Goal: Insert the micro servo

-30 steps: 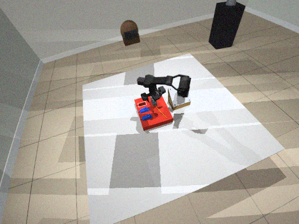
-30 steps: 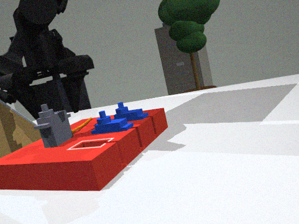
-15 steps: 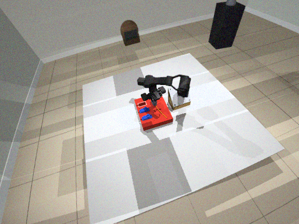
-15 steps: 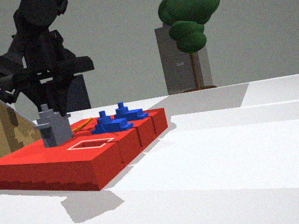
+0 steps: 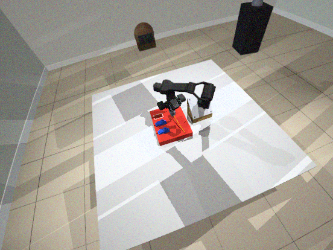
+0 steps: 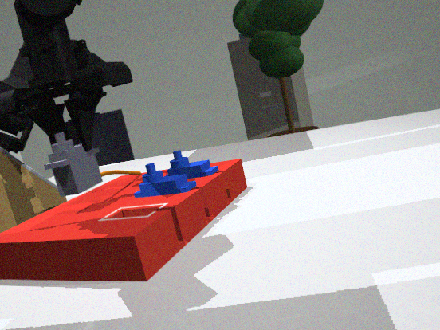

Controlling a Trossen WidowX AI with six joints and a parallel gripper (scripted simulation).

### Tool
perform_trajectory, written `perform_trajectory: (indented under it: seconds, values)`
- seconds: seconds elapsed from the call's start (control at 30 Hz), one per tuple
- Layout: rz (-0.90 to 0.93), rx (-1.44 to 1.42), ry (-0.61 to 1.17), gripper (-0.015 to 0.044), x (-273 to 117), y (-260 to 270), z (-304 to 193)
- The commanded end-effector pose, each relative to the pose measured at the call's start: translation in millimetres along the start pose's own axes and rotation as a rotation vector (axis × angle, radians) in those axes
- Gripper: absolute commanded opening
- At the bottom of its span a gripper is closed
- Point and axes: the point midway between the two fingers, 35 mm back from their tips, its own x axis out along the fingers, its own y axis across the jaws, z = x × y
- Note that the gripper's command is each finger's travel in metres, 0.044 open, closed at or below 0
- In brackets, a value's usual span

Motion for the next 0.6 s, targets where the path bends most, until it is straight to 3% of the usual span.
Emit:
perform_trajectory:
  seconds: [0.0,0.57]
  values:
    - [0.002,-0.006,0.004,0.0,-2,-1,-1]
    - [0.001,-0.006,0.008,0.0,-3,-3,-46]
